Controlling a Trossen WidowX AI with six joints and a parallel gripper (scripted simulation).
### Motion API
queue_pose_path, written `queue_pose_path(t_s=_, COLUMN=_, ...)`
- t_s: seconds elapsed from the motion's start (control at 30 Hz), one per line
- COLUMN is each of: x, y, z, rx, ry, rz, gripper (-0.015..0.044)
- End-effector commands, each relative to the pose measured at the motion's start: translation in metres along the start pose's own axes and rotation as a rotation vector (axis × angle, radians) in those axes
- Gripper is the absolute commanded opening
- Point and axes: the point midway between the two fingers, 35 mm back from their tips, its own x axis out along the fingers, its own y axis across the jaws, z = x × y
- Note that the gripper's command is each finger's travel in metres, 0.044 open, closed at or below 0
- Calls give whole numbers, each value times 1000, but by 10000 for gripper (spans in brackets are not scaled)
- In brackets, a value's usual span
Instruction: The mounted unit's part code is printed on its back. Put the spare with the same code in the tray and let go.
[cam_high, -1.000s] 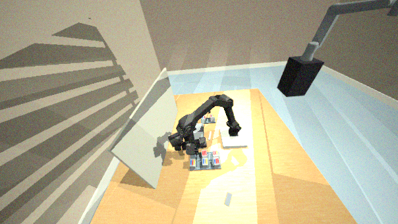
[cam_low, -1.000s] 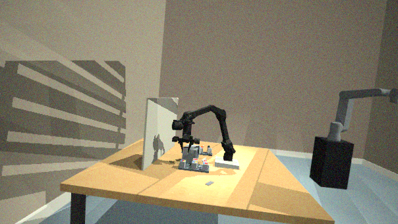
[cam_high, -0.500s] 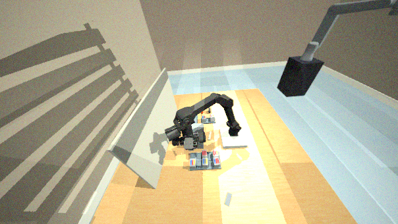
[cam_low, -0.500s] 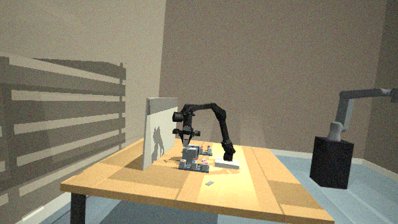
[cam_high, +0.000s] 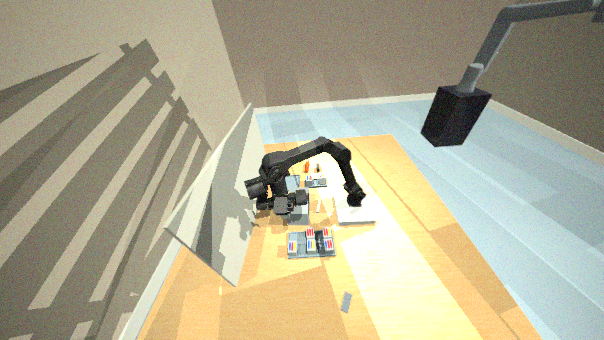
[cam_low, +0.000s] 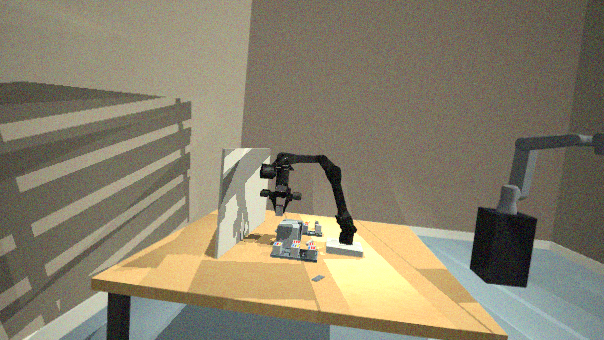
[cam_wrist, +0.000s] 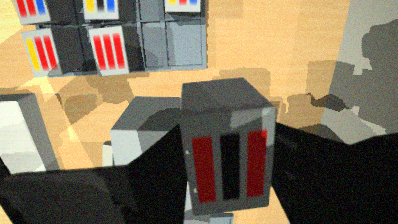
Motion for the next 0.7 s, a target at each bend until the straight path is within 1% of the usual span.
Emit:
queue_pose_path(t_s=0.0, x=-2, y=-10, z=-26, rx=-1, ry=-1, rz=-3, gripper=0)
queue_pose_path(t_s=0.27, x=-3, y=-23, z=-76, rx=-1, ry=2, rz=-6, gripper=0)
queue_pose_path(t_s=0.67, x=-2, y=-28, z=-142, rx=31, ry=-19, rz=-18, gripper=0)
